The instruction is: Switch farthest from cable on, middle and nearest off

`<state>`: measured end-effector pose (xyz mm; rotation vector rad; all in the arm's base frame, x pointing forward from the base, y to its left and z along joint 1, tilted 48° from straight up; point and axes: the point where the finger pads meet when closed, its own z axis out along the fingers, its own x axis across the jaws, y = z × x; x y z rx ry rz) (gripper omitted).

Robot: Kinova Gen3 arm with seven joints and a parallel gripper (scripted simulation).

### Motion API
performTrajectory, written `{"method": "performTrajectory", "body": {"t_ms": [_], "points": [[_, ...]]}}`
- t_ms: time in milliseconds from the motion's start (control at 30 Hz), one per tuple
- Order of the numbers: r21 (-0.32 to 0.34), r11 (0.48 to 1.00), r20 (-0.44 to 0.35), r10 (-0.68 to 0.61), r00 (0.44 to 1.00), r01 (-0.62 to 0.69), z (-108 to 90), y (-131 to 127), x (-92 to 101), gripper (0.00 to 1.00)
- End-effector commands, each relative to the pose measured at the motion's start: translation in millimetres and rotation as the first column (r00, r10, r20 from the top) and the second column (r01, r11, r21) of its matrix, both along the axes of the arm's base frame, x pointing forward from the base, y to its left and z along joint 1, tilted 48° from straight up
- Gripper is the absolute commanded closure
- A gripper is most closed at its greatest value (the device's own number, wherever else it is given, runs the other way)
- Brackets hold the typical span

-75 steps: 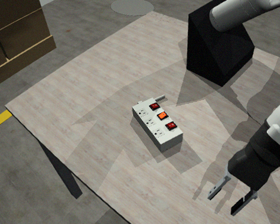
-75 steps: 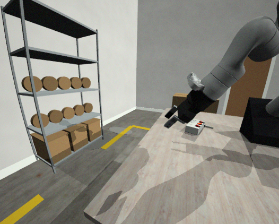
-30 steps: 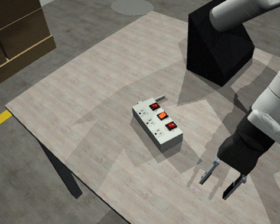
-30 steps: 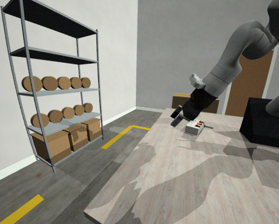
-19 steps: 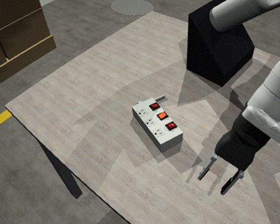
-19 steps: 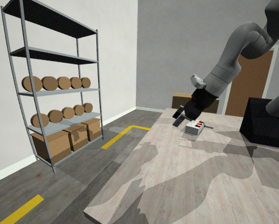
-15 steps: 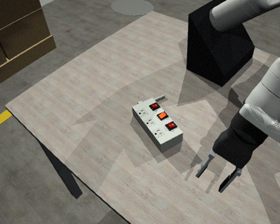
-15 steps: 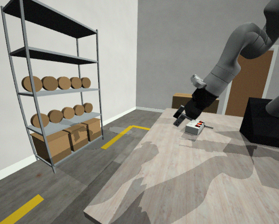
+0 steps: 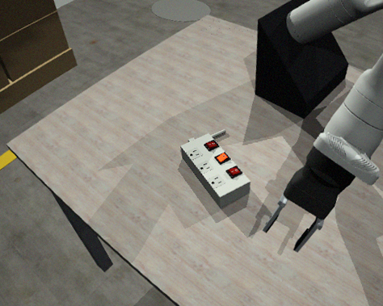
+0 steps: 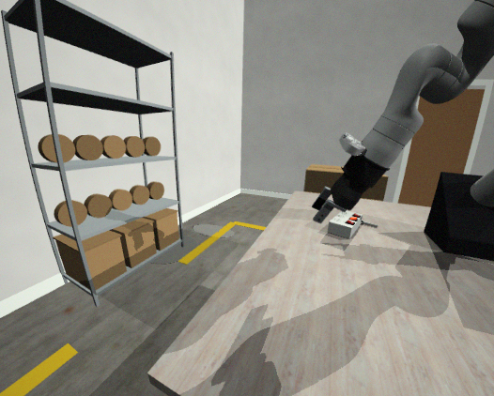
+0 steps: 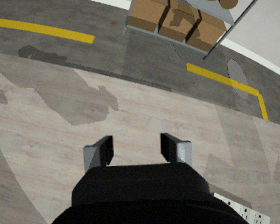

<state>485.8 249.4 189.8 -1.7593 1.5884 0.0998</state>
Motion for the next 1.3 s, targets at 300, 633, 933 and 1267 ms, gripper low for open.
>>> {"method": "performTrajectory", "body": {"t_ms": [300, 633, 933, 1267], "points": [[0.013, 1.000, -0.034, 0.001, 0.999, 0.000, -14.9, -13, -5.5, 0.00], [0.027, 1.000, -0.059, 0.012, 0.998, -0.011, -24.8, -20, -12.5, 0.00], [0.037, 0.999, -0.080, 0.023, 0.997, -0.020, -33.9, -27, -16.9, 0.00], [0.060, 0.998, -0.121, 0.043, 0.992, -0.036, -51.1, -39, -27.8, 0.00]]}}
